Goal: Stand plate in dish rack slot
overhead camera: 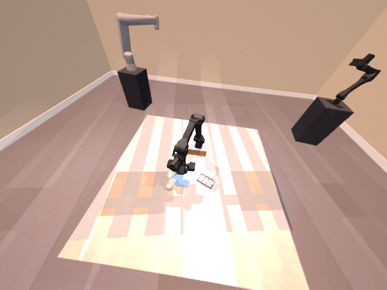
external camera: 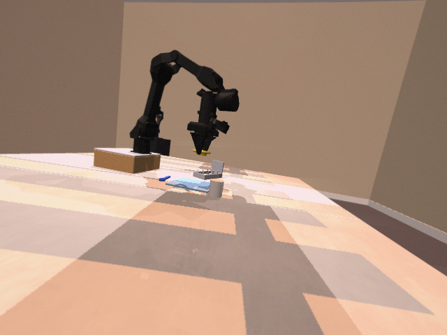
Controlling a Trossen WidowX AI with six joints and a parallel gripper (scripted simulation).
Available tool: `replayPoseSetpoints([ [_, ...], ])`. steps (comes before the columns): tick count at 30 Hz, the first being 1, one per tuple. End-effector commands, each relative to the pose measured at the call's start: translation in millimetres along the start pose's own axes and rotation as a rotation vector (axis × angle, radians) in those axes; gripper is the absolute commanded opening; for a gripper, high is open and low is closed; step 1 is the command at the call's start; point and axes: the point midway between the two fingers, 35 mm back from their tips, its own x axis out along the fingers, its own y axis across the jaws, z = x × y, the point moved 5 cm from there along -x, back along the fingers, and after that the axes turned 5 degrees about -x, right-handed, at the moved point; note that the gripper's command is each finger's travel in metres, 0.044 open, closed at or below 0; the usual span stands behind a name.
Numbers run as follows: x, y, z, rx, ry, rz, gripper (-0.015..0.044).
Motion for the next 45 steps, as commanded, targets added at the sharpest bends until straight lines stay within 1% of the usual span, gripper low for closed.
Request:
replayPoseSetpoints([
  [1,-21.9,-0.2,1.3,-0.001,-0.016,-0.006,0.0],
  [10,-59.4,1.6,-1.5,0.002,-0.011,-0.01,0.0],
  [15,-61.9,3.3,-2.1,0.008,-0.011,-0.01,0.0],
  [20,-62.9,42.2,-14.9,0.155,-0.01,-0.007,0.0],
  [27,-59.5,96.7,-45.6,0.394,-0.008,-0.004,0.0],
  [30,-58.0,106.6,-53.3,0.444,-0.008,-0.003,0.0],
  [36,-55.5,106.7,-52.3,0.429,-0.006,0.01,0.0],
  [45,-24.6,107.5,-41.5,0.229,-0.006,0.184,0.0],
])
